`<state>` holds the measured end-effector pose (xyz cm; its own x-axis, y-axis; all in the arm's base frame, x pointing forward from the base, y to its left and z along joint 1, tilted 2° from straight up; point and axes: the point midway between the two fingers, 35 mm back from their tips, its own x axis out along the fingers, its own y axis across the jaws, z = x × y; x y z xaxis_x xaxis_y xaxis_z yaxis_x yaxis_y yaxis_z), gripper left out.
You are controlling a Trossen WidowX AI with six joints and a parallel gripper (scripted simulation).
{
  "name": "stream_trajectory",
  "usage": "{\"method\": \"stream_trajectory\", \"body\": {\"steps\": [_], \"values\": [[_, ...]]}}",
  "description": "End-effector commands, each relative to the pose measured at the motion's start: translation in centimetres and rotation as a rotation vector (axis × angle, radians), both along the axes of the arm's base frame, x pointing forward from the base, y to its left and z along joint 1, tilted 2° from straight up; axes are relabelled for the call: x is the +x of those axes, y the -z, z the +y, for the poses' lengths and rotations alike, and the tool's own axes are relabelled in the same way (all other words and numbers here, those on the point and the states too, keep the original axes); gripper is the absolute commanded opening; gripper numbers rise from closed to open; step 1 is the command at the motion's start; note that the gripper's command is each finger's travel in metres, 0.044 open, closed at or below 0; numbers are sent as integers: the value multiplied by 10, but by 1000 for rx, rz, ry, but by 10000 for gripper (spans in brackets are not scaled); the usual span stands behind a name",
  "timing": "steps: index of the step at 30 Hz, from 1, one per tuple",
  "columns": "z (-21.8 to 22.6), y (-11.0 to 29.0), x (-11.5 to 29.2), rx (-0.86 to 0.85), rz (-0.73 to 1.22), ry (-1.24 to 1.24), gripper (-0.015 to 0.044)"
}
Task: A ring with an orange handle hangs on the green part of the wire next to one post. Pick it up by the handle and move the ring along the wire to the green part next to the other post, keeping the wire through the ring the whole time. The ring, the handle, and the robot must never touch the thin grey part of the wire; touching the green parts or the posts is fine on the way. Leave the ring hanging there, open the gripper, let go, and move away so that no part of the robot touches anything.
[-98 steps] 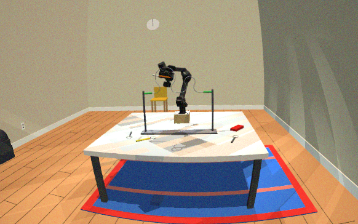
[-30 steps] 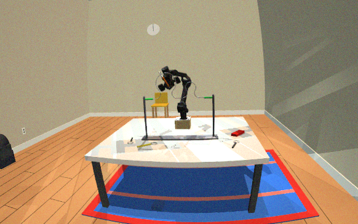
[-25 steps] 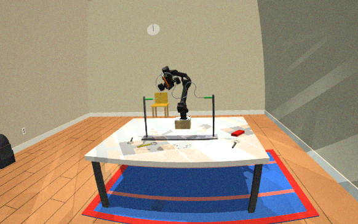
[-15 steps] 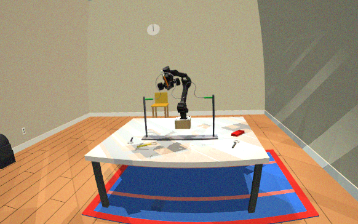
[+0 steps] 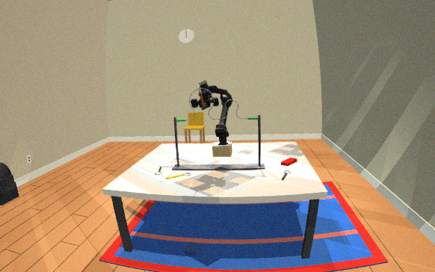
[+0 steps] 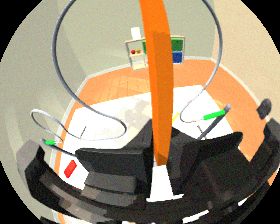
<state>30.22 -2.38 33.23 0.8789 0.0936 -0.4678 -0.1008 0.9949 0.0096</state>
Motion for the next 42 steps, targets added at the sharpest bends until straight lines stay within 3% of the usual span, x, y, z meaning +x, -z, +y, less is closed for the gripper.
{"method": "stream_trajectory", "body": {"steps": [1, 42], "values": [[-2, 0, -1, -47, -14, 1, -150], [-22, -6, 3, -543, -130, 9, -150]]}}
